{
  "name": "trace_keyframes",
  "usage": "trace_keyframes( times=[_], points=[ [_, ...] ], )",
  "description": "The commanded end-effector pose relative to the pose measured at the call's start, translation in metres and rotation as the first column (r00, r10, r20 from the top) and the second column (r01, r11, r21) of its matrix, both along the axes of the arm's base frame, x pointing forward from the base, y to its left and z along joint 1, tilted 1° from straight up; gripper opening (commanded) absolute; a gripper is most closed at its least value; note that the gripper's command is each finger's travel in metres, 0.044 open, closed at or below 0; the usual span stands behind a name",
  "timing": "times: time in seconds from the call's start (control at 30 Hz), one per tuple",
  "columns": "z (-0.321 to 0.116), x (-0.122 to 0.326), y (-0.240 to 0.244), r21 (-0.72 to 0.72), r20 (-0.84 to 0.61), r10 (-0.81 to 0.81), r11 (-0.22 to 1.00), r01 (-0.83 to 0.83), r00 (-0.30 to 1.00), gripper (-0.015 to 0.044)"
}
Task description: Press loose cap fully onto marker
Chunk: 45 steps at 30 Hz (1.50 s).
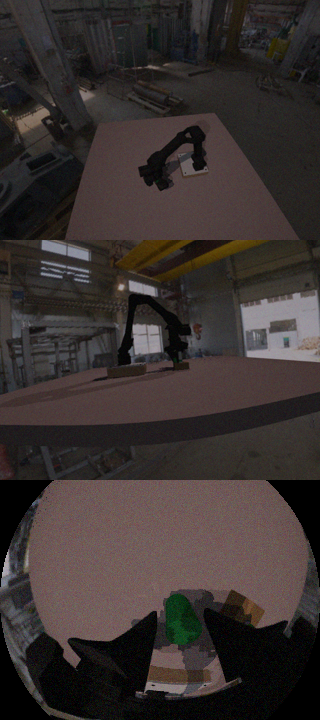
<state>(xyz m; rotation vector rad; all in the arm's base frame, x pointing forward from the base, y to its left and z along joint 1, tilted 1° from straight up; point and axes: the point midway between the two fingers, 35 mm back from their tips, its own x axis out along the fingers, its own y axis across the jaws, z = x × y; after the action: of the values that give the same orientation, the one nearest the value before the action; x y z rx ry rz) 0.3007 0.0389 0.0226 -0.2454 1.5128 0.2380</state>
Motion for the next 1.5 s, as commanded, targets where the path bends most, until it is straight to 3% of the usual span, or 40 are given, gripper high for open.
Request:
trace_keyframes(
  times=[0.0,0.1,0.2,0.53,0.7,1.47],
  points=[
    [-0.007,-0.001,0.001,0.005,-0.004,0.003,1.0,-0.003,1.0,0.0256],
    [-0.009,-0.001,0.001,0.005,-0.004,0.003,1.0,-0.003,1.0,0.0256],
    [-0.009,-0.001,0.001,0.005,-0.004,0.003,1.0,-0.003,1.0,0.0178],
    [-0.009,-0.001,0.0,0.005,-0.004,0.003,1.0,-0.003,1.0,0.0111],
    [0.002,0.0,0.001,0.008,-0.001,0.011,1.0,-0.011,1.0,0.0],
    [0.056,-0.001,-0.009,0.004,-0.004,0.003,1.0,-0.003,1.0,0.0]
  ],
)
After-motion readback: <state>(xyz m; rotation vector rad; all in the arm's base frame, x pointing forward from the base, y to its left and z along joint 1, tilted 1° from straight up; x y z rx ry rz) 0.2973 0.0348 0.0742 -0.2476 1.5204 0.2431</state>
